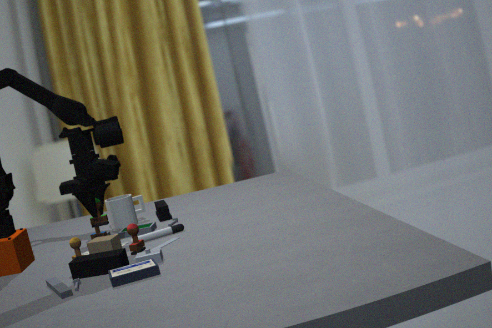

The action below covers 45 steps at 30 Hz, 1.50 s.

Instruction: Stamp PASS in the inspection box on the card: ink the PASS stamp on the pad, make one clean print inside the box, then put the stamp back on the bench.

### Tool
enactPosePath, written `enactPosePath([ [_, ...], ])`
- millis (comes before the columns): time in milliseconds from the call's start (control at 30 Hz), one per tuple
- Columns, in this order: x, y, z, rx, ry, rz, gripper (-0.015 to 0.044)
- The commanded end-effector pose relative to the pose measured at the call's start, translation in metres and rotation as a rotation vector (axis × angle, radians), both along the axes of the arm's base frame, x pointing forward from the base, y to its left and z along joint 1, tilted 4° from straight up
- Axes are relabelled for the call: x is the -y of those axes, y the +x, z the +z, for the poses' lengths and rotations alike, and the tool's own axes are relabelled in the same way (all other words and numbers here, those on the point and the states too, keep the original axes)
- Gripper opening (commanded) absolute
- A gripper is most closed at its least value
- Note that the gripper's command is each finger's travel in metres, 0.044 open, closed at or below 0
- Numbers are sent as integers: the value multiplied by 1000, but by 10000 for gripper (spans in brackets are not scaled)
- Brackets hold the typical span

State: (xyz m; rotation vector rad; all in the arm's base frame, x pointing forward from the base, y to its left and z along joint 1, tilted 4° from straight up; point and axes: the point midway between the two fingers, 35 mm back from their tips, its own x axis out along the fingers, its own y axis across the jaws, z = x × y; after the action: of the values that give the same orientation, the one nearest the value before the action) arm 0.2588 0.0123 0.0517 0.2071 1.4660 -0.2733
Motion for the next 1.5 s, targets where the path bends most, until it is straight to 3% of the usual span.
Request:
enactPosePath([
  [0, -1, 0, -3, -2, 5, -3, 0],
  [1467, 0, 3, -33, 3, 3, -3, 0],
])
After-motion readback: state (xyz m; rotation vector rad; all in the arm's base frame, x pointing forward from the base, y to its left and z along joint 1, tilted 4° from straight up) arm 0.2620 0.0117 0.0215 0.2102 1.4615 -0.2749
